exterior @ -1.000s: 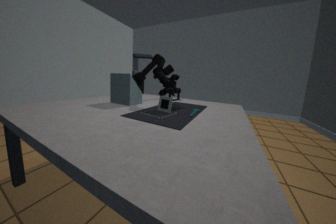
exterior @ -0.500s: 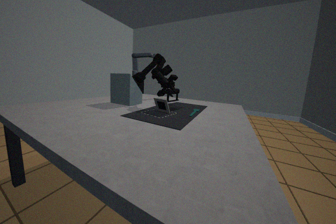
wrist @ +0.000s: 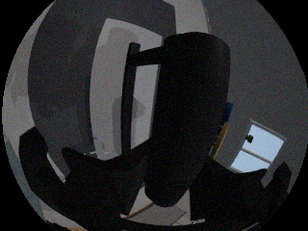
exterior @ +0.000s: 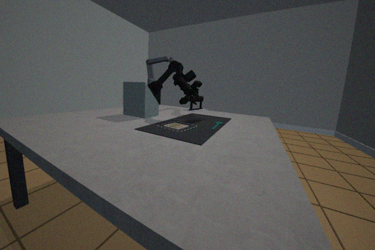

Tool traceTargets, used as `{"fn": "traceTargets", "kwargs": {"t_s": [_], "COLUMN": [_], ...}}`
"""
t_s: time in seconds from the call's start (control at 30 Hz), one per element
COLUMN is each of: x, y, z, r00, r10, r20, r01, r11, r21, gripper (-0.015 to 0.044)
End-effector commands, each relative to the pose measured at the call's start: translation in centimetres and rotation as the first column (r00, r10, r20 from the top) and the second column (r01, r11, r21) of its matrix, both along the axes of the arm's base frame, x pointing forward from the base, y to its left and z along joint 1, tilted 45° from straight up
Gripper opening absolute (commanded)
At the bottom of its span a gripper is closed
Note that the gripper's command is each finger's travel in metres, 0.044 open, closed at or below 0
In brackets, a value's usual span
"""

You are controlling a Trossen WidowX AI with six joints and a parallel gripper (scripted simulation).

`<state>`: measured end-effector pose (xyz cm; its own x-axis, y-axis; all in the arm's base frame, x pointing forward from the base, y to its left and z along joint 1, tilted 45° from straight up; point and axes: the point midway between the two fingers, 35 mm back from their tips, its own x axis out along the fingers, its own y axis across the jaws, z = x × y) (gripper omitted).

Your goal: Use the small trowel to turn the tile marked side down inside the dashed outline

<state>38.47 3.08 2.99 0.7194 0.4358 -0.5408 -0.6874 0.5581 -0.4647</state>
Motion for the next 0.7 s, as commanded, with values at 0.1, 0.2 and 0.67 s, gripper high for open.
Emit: {"fn": "traceTargets", "kwargs": {"t_s": [0.1, 0.2, 0.67], "x": [0.24, 0.24, 0.24], "y": [0.47, 0.47, 0.47], "z": [2.25, 2.25, 2.25], "r00": [1.000, 1.000, 1.000], "r10": [-0.011, -0.011, -0.011], "r20": [0.011, 0.011, 0.011], "r01": [0.011, 0.011, 0.011], "r11": [1.000, 1.000, 1.000], "r21": [-0.002, -0.002, -0.002], "gripper": [0.0000, 0.0000, 0.0000]}}
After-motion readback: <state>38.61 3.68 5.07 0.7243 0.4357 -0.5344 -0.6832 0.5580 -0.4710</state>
